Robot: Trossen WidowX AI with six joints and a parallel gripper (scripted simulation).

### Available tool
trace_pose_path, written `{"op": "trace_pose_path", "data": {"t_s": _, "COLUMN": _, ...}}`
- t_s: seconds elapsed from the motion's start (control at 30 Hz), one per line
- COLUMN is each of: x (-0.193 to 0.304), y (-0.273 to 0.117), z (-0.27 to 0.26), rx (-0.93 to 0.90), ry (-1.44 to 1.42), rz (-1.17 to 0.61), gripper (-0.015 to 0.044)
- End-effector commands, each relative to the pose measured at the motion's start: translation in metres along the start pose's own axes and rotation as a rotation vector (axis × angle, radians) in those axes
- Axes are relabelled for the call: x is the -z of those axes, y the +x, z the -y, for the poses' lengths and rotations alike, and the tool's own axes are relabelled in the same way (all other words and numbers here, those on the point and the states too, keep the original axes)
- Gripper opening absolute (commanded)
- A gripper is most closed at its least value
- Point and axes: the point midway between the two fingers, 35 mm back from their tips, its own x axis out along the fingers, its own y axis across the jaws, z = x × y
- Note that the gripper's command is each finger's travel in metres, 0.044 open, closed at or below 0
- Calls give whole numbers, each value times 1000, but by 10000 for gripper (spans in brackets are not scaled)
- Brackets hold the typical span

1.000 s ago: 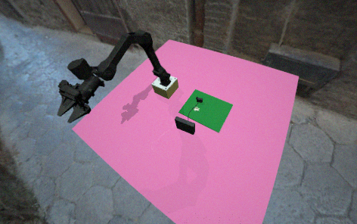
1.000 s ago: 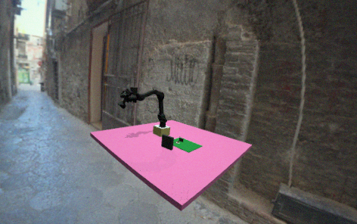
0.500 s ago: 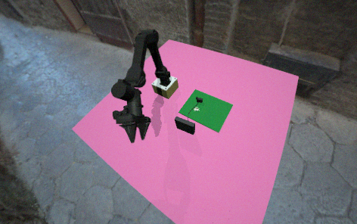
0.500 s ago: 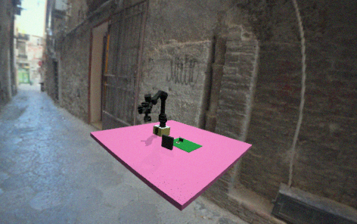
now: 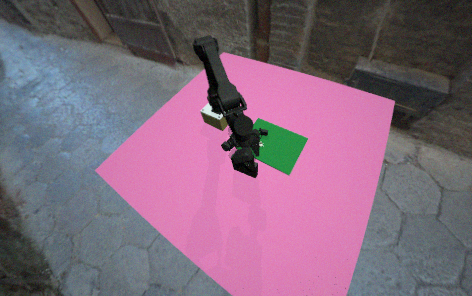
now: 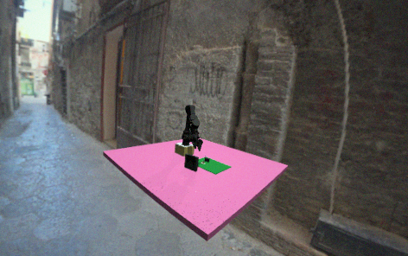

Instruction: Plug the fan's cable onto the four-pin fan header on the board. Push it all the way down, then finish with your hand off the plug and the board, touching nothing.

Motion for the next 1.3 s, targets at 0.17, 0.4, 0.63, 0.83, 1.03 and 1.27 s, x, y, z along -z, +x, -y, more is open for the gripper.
{"op": "trace_pose_path", "data": {"t_s": 0.17, "x": 36, "y": -4, "z": 152, "rx": 324, "ry": 130, "rz": 176, "gripper": 440}}
{"op": "trace_pose_path", "data": {"t_s": 0.4, "x": 23, "y": -40, "z": 260, "rx": 450, "ry": 162, "rz": 442, "gripper": 440}}
{"op": "trace_pose_path", "data": {"t_s": 0.63, "x": 20, "y": -45, "z": 269, "rx": 453, "ry": 161, "rz": 470, "gripper": 440}}
{"op": "trace_pose_path", "data": {"t_s": 0.83, "x": 3, "y": -12, "z": 287, "rx": 453, "ry": 161, "rz": 470, "gripper": 440}}
{"op": "trace_pose_path", "data": {"t_s": 1.03, "x": 1, "y": -9, "z": 289, "rx": 453, "ry": 161, "rz": 471, "gripper": 440}}
{"op": "trace_pose_path", "data": {"t_s": 1.27, "x": -2, "y": 0, "z": 294, "rx": 453, "ry": 161, "rz": 471, "gripper": 440}}
